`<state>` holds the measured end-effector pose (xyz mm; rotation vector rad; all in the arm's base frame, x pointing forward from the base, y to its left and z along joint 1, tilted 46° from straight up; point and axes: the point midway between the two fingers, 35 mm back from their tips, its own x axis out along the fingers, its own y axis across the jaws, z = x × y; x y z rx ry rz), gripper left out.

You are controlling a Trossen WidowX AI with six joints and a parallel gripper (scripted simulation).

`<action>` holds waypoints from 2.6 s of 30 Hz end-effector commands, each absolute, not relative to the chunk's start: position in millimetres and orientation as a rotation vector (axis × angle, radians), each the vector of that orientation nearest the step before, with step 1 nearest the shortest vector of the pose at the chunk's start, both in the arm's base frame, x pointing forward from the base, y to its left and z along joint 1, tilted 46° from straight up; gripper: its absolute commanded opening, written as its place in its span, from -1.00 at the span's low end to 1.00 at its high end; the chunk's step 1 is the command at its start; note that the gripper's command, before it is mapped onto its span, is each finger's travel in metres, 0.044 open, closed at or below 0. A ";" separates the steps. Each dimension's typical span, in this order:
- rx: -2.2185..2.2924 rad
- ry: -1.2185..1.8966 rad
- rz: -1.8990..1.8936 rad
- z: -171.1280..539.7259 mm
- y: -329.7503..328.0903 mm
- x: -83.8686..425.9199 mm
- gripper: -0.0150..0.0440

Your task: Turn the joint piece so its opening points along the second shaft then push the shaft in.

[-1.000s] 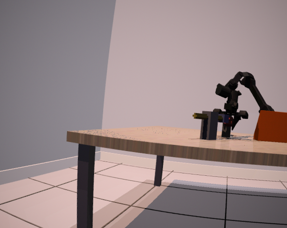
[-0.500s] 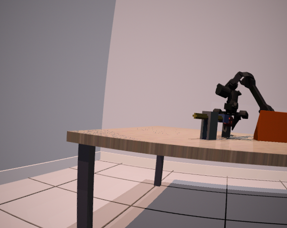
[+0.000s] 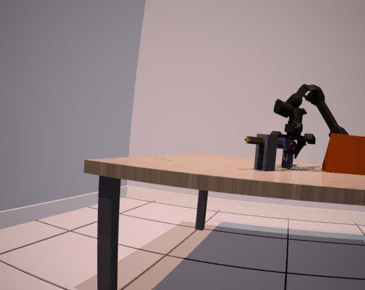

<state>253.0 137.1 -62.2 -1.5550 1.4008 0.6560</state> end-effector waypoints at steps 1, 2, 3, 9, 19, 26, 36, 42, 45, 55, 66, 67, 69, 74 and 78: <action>-1.560 1.401 0.656 -63.1 136.7 253.2 0.12; -1.560 1.401 0.656 -63.1 136.7 253.2 0.12; -1.560 1.401 0.656 -63.1 136.7 253.2 0.12; -1.555 1.401 0.656 -62.2 137.1 253.0 0.01; -1.555 1.401 0.656 -62.2 137.1 253.0 -0.44; -1.564 1.408 0.656 -61.8 137.3 253.2 -0.49; -1.698 1.504 0.655 -54.5 140.4 256.7 -0.49; -1.781 1.555 0.649 -50.7 142.3 258.7 -0.49; -1.823 1.579 0.646 -48.9 143.4 259.8 -0.49; -1.945 1.636 0.635 -44.2 146.6 262.7 -0.49; -1.936 1.632 0.635 -44.4 146.2 262.5 -0.49; -1.936 1.632 0.635 -44.4 146.2 262.5 -0.49; -1.936 1.632 0.635 -44.4 146.2 262.5 -0.49; -1.936 1.632 0.635 -44.4 146.2 262.5 -0.31; -1.936 1.632 0.635 -44.4 146.2 262.5 0.01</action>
